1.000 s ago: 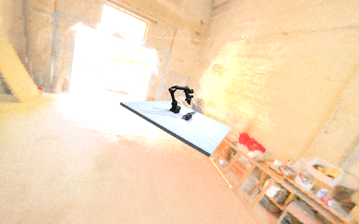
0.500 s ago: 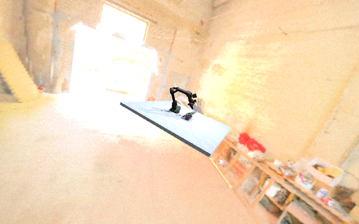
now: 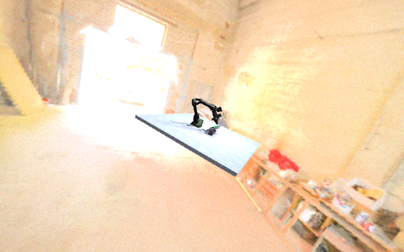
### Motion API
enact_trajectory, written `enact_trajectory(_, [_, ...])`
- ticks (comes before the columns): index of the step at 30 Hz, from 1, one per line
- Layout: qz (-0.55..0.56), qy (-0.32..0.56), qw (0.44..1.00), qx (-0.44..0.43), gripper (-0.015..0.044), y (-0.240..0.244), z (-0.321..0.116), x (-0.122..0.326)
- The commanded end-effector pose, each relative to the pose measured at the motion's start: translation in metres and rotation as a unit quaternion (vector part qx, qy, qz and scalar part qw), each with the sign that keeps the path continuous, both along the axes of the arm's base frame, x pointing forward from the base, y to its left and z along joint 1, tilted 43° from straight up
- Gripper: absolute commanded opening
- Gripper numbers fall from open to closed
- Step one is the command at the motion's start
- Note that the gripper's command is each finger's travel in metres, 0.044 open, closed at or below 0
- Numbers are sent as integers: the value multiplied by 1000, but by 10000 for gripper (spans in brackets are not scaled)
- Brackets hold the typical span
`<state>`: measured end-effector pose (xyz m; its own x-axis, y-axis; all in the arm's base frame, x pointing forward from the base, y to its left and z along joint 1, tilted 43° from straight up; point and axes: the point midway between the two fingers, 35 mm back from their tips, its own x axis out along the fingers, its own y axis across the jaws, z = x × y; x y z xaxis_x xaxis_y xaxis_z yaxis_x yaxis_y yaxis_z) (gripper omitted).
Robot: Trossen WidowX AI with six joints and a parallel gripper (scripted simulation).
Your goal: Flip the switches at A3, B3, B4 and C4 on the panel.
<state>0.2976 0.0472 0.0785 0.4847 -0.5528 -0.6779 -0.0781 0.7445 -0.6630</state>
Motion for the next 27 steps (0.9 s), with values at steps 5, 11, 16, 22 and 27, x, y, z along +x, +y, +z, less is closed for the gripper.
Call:
enact_trajectory(5, [1,4,1000,0,0,-7,-10,5])
enact_trajectory(11, [1,4,1000,0,0,-7,-10,5])
enact_trajectory(16, [1,4,1000,0,0,-7,-10,5])
enact_trajectory(22, [1,4,1000,0,0,-7,-10,5])
enact_trajectory(27, [1,4,1000,0,0,-7,-10,5])
